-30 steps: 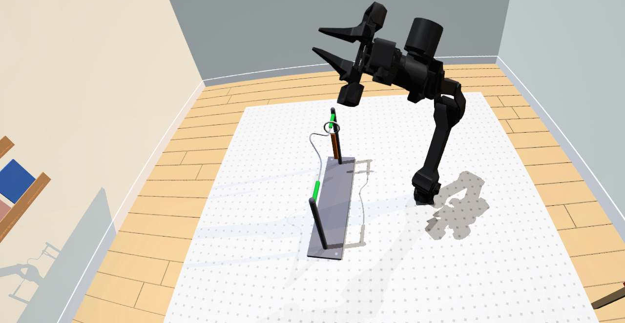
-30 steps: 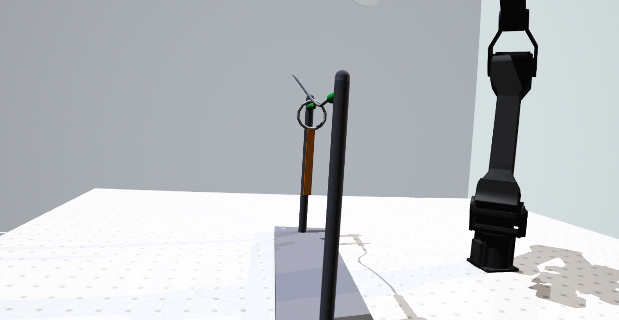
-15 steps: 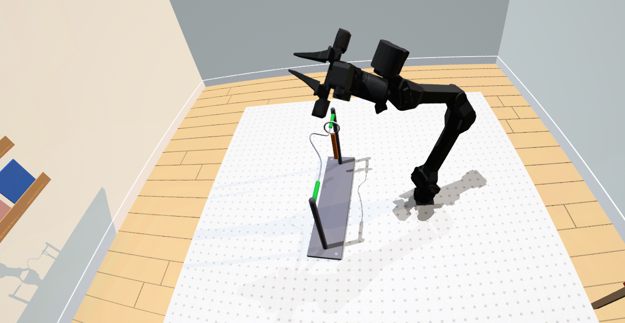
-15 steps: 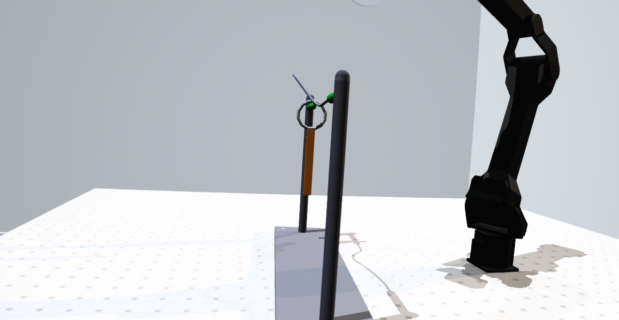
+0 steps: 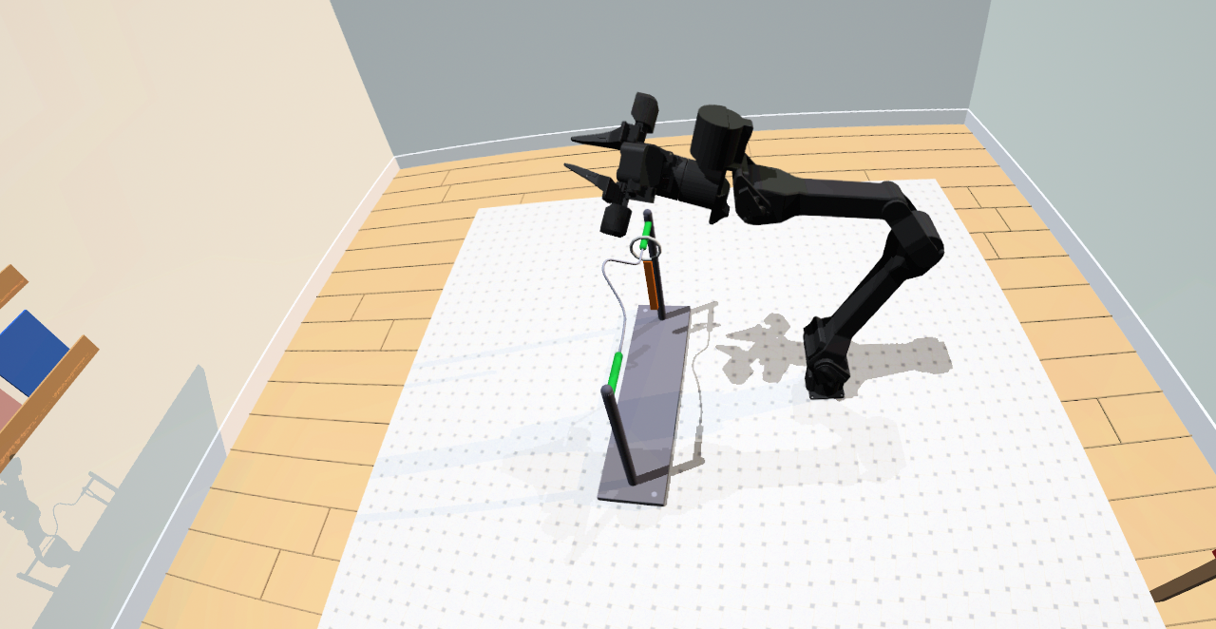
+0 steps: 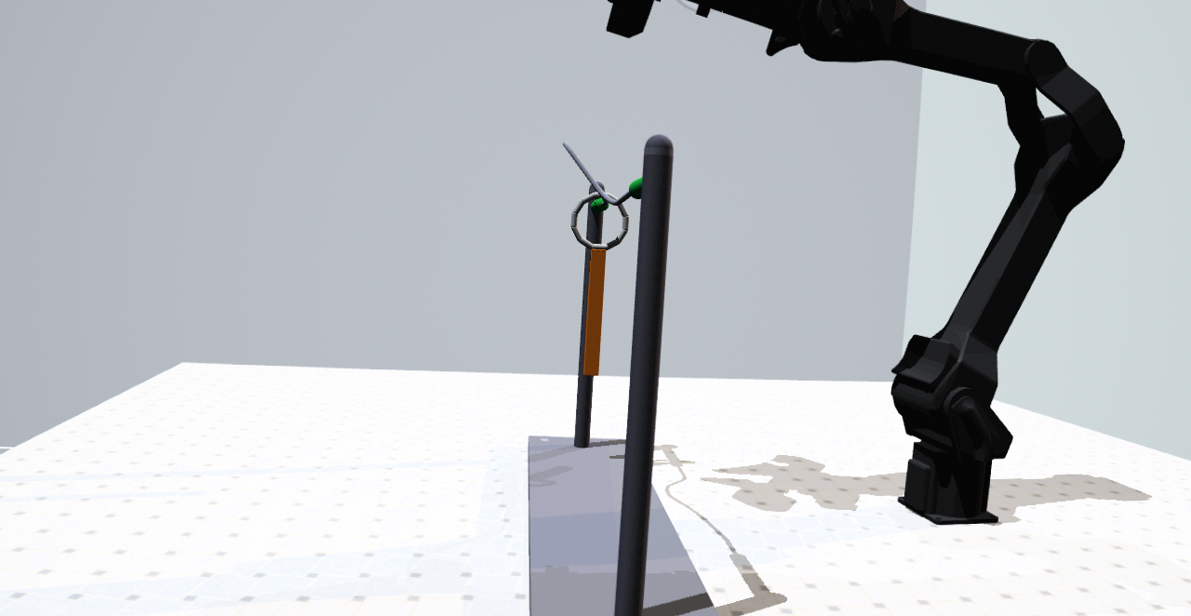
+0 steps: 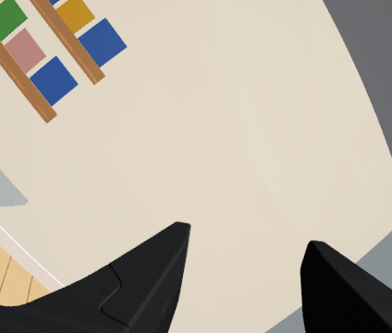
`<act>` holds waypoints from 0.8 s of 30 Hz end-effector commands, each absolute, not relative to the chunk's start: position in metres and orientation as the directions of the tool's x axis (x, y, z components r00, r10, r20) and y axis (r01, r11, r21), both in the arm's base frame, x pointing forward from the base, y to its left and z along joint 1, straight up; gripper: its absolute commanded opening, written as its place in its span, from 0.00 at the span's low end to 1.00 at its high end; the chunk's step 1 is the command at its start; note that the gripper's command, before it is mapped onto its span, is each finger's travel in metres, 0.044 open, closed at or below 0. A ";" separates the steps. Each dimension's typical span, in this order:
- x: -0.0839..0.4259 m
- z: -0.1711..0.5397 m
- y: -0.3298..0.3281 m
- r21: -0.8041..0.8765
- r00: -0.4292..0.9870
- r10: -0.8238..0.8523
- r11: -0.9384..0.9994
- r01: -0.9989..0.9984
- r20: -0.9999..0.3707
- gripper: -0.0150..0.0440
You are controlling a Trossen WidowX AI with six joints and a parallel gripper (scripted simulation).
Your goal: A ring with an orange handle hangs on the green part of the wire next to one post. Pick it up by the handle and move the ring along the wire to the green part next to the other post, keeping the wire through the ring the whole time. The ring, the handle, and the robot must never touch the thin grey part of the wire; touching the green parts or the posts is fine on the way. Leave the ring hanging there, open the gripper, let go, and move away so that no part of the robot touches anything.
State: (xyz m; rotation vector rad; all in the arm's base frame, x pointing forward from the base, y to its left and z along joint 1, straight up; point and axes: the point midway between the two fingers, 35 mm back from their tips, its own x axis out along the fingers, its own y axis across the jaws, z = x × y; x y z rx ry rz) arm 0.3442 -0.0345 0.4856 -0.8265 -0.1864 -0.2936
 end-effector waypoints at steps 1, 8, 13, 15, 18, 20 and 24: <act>0.342 0.465 -0.061 -0.668 0.946 -0.217 0.670 0.324 0.240 0.53; 0.334 0.413 -0.116 -0.606 0.942 -0.305 0.725 0.327 0.143 0.53; 0.317 0.374 -0.154 -0.554 0.920 -0.384 0.751 0.359 0.076 0.53; 0.308 0.357 -0.169 -0.529 0.909 -0.415 0.761 0.376 0.049 0.53; 0.293 0.333 -0.189 -0.487 0.888 -0.460 0.773 0.405 0.010 0.53; 0.283 0.319 -0.200 -0.460 0.874 -0.486 0.779 0.425 -0.014 0.53; 0.271 0.293 -0.209 -0.424 0.869 -0.492 0.799 0.426 -0.054 0.53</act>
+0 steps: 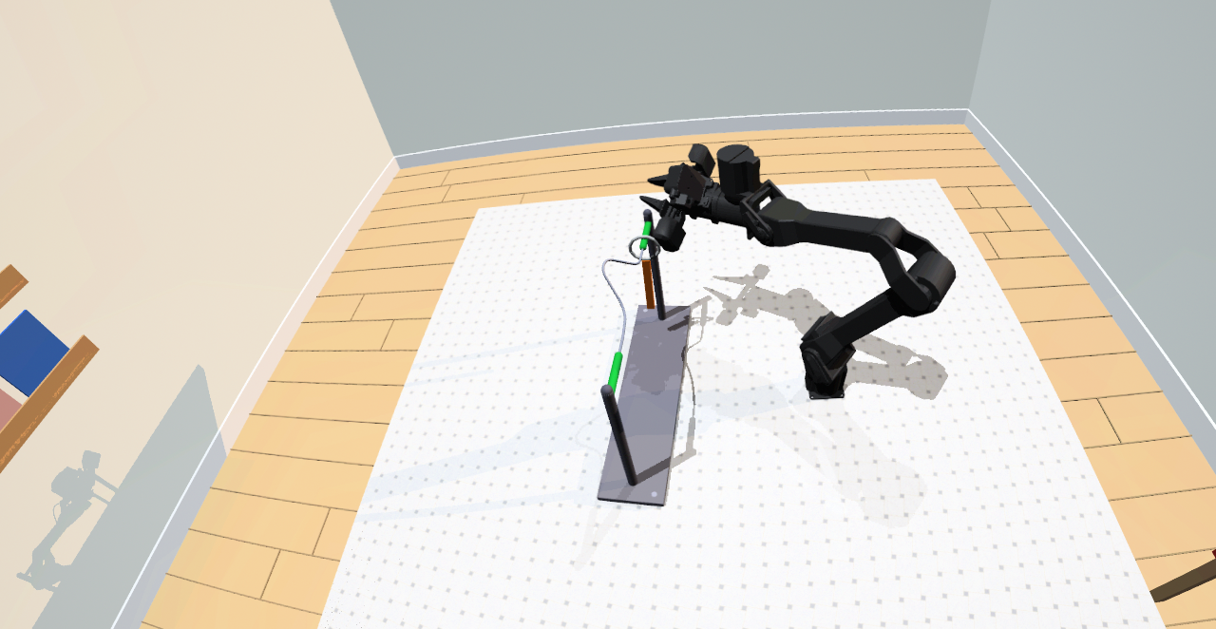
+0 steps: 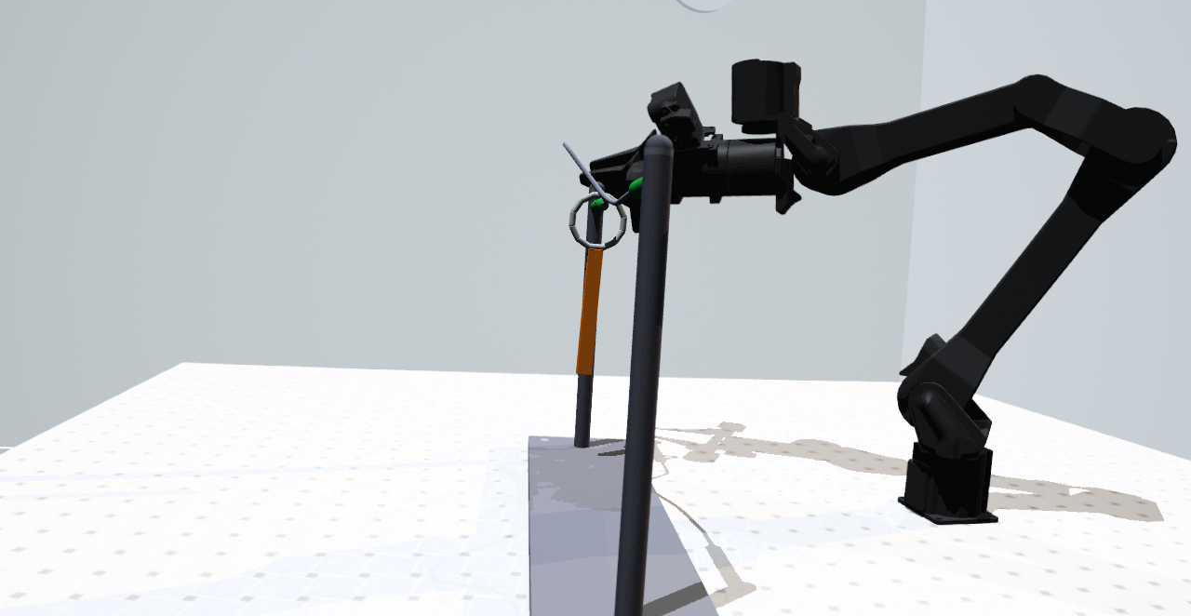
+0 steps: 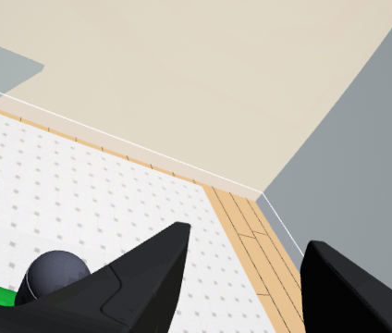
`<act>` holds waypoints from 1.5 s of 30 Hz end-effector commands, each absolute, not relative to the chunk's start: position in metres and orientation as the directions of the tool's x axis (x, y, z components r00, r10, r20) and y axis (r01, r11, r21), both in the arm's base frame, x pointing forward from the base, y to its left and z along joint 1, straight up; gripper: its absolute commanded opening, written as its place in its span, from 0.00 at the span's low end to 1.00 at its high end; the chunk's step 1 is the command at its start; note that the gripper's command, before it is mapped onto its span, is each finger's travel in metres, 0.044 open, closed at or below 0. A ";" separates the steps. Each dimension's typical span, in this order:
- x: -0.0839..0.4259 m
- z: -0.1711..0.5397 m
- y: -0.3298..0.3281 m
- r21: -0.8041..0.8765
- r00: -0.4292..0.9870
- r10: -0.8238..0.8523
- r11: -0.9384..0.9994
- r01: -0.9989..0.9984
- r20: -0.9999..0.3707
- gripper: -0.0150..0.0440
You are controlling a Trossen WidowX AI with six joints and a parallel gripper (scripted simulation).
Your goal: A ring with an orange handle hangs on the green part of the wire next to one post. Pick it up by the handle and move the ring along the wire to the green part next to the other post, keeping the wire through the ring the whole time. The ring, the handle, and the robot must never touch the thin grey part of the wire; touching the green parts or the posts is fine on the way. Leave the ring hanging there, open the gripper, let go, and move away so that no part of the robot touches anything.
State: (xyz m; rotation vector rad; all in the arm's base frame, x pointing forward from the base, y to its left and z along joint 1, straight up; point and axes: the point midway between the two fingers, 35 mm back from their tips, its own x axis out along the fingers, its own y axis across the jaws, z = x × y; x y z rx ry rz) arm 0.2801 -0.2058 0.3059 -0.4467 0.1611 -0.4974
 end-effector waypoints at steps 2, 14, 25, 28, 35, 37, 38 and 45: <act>0.269 0.278 -0.207 -0.410 0.880 -0.469 0.819 0.402 -0.075 0.53; 0.235 0.162 -0.178 -0.226 0.944 -0.255 0.952 0.207 -0.210 0.53; 0.196 0.091 -0.123 -0.001 0.974 -0.068 0.998 0.069 -0.217 0.53; 0.197 0.091 -0.124 -0.001 0.974 -0.068 0.998 0.069 -0.217 0.53; 0.224 0.113 -0.127 -0.018 0.978 -0.051 0.999 0.048 -0.203 0.53; 0.233 0.121 -0.127 -0.021 0.980 -0.045 0.999 0.042 -0.194 0.53; 0.238 0.125 -0.127 -0.022 0.981 -0.043 0.999 0.039 -0.188 0.53; 0.247 0.131 -0.126 -0.023 0.983 -0.038 0.999 0.035 -0.180 0.53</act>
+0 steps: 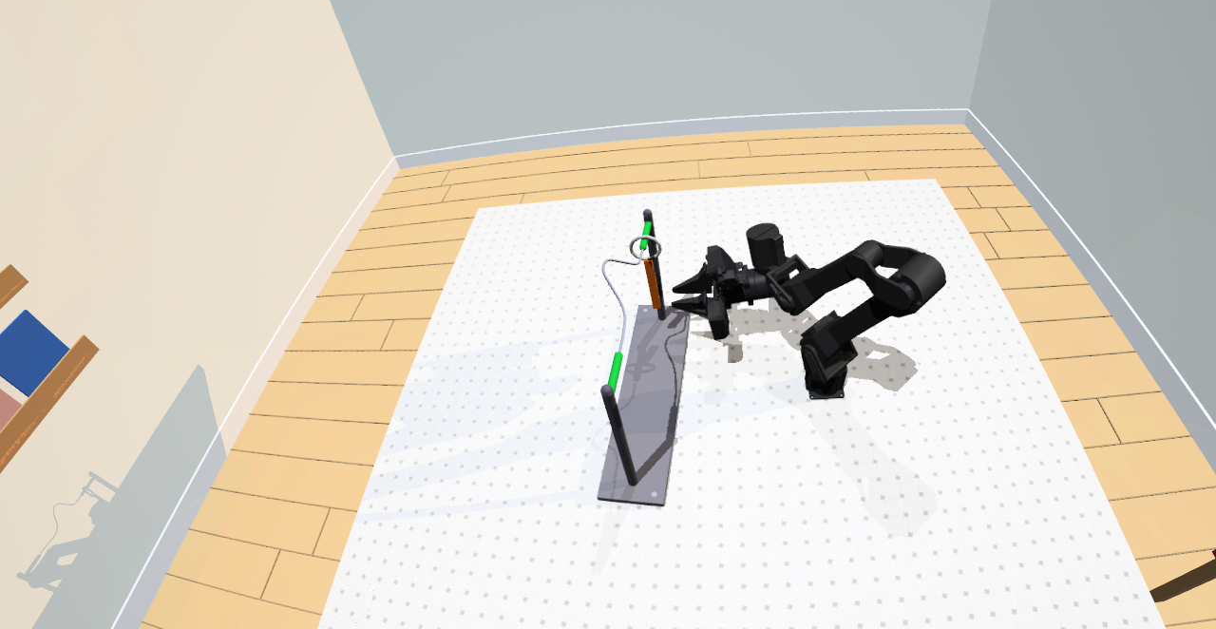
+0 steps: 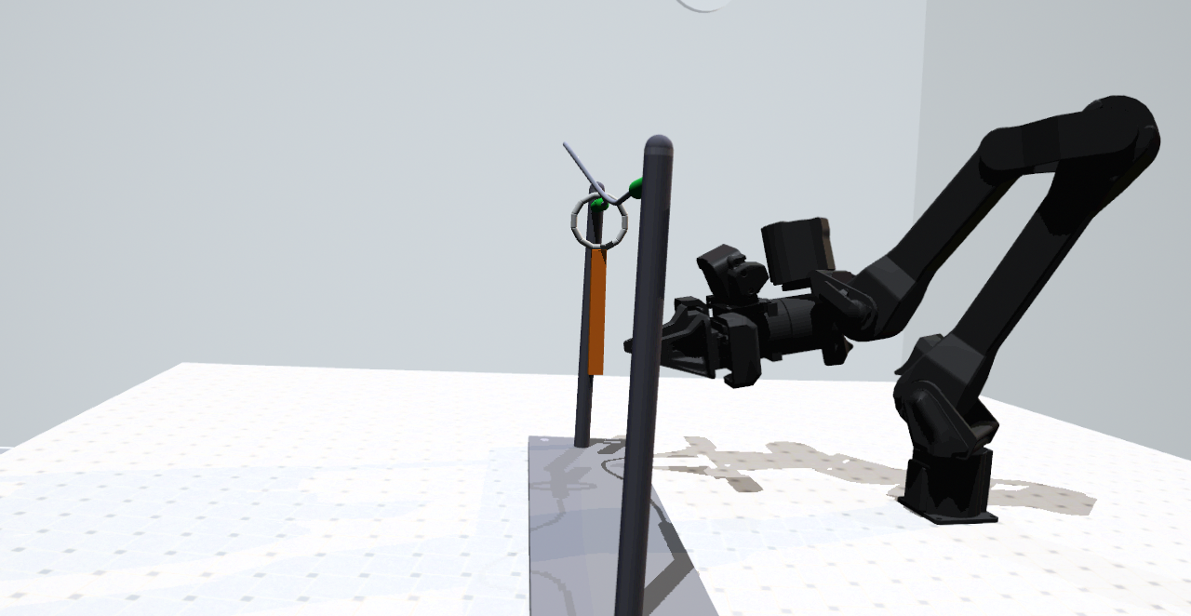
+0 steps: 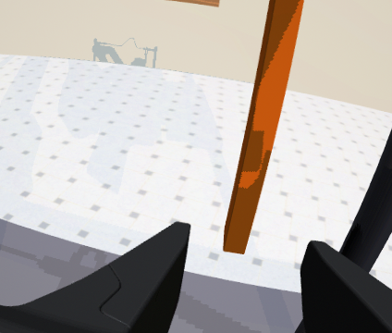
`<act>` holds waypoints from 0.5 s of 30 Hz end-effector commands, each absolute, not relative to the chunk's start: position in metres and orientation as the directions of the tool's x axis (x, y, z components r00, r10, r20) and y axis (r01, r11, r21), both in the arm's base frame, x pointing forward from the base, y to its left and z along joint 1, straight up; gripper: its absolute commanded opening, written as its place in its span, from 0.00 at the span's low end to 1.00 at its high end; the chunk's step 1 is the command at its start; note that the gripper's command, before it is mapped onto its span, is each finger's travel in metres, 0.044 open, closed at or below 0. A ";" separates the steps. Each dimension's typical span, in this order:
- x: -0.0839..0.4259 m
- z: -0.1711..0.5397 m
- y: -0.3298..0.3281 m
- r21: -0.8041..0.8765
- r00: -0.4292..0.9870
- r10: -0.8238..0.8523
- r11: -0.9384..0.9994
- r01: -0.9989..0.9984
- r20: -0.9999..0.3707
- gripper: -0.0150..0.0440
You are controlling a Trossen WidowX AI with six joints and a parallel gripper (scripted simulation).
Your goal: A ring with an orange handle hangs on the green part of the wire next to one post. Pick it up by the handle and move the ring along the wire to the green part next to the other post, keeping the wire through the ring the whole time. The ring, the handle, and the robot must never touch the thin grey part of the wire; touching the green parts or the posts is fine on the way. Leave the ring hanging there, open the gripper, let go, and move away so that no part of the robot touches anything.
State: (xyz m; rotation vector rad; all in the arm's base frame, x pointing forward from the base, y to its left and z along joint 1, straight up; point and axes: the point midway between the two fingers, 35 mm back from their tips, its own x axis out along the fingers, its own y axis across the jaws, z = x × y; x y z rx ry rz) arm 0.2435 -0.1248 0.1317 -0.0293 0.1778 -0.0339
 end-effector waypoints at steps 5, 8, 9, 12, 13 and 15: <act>0.253 0.131 -0.127 -0.022 0.982 -0.038 0.999 0.035 -0.183 0.53; 0.257 0.131 -0.128 -0.021 0.982 -0.038 0.999 0.035 -0.185 0.53; 0.258 0.131 -0.128 -0.021 0.982 -0.038 0.999 0.035 -0.186 0.53; 0.262 0.130 -0.128 -0.020 0.981 -0.038 0.999 0.034 -0.188 0.53; 0.264 0.130 -0.128 -0.020 0.981 -0.038 0.999 0.034 -0.188 0.53; 0.266 0.130 -0.129 -0.020 0.981 -0.037 0.999 0.034 -0.190 0.53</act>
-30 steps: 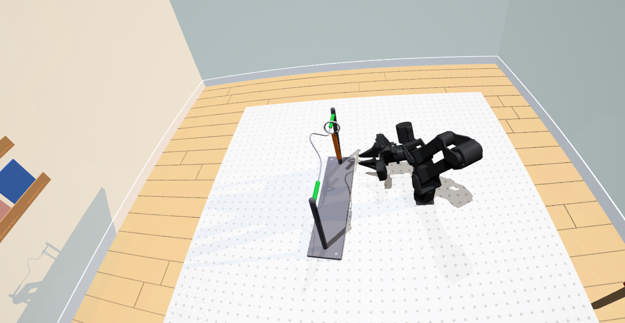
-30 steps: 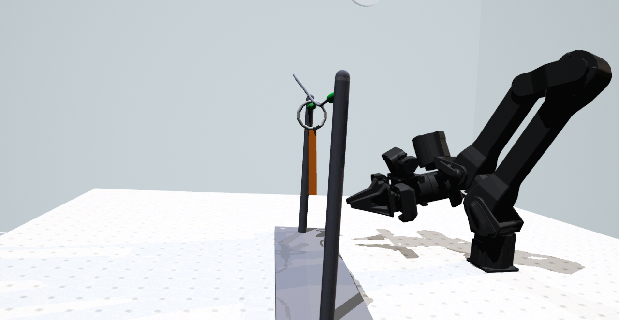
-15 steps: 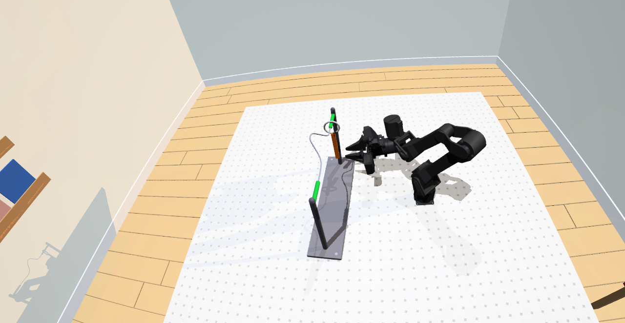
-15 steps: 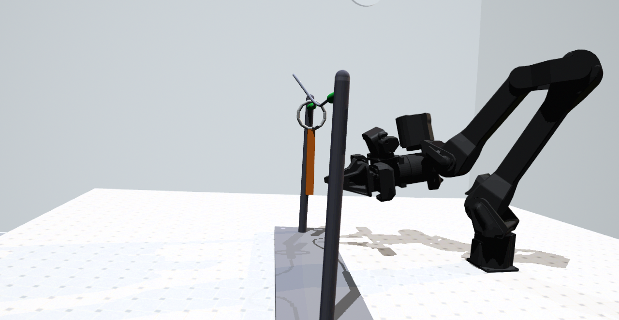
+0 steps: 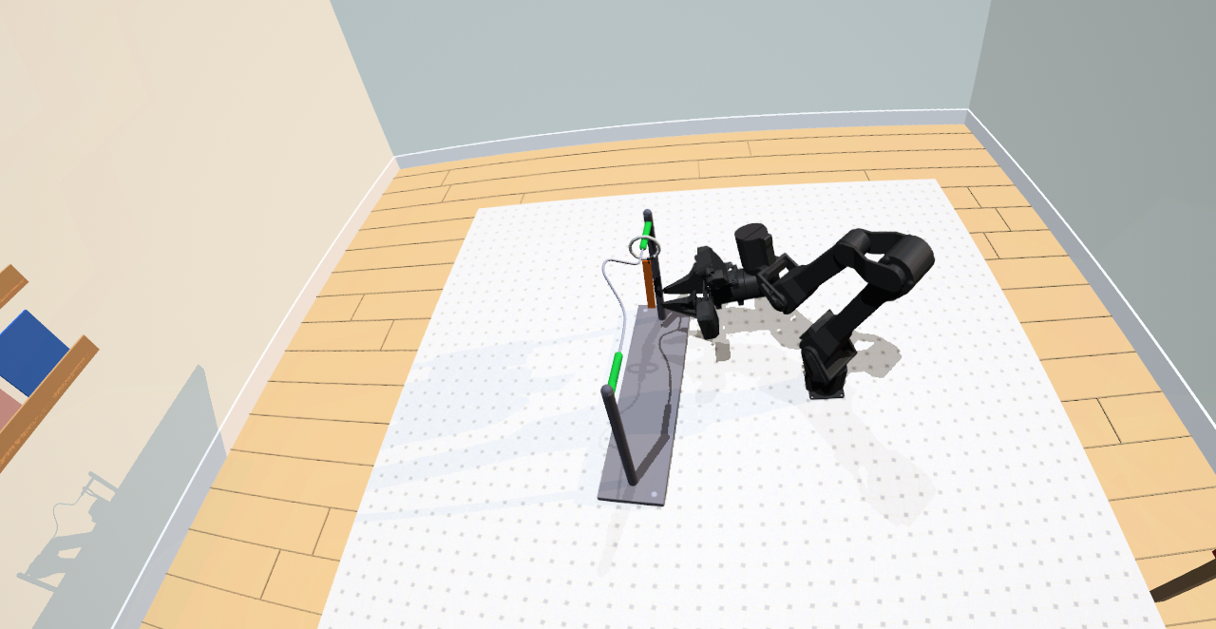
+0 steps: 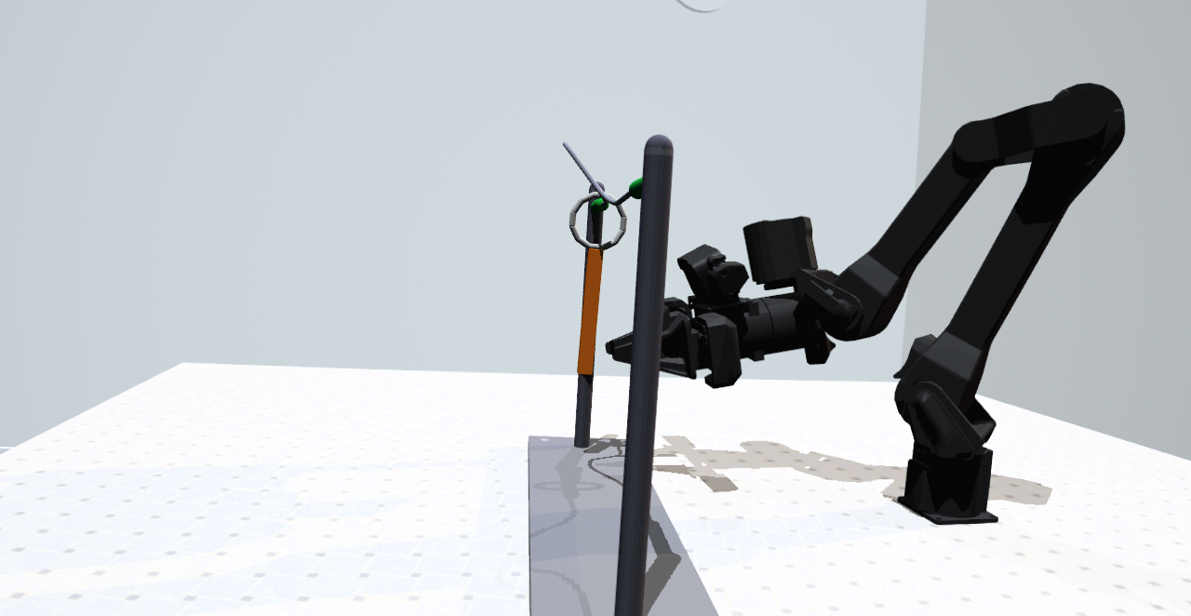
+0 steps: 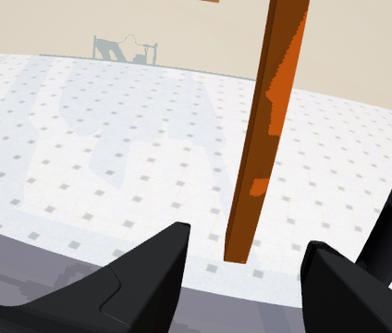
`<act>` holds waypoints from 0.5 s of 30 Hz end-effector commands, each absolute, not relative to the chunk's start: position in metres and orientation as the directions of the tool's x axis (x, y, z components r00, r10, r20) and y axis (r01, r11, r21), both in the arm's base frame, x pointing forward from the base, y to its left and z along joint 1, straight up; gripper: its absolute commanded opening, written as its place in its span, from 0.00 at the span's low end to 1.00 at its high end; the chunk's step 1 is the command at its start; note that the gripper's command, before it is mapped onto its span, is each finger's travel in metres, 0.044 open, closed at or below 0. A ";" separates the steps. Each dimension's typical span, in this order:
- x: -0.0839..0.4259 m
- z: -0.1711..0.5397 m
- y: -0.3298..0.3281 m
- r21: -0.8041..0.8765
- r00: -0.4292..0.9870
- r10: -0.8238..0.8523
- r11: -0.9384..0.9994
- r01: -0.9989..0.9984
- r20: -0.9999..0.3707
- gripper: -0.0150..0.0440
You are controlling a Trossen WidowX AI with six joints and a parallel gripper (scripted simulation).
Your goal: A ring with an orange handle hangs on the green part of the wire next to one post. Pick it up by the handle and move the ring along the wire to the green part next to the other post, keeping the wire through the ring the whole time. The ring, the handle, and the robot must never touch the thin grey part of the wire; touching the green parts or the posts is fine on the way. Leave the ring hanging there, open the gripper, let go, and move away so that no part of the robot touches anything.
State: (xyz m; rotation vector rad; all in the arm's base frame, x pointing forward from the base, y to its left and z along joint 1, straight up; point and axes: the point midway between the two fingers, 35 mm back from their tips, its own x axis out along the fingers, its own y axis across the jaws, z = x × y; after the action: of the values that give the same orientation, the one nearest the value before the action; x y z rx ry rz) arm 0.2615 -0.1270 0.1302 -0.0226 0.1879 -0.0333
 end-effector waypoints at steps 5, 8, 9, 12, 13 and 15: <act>0.273 0.129 -0.129 -0.018 0.980 -0.037 0.999 0.034 -0.193 0.53; 0.278 0.128 -0.129 -0.018 0.980 -0.037 0.999 0.034 -0.195 0.53; 0.279 0.127 -0.129 -0.018 0.980 -0.037 0.999 0.034 -0.195 0.53; 0.284 0.127 -0.129 -0.017 0.980 -0.037 0.999 0.034 -0.197 0.53; 0.285 0.126 -0.129 -0.017 0.980 -0.037 0.999 0.034 -0.198 0.53; 0.288 0.126 -0.129 -0.016 0.979 -0.037 0.999 0.034 -0.199 0.53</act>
State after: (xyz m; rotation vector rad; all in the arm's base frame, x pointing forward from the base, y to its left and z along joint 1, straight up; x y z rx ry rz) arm 0.2829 -0.1278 0.1267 -0.0190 0.1975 -0.0328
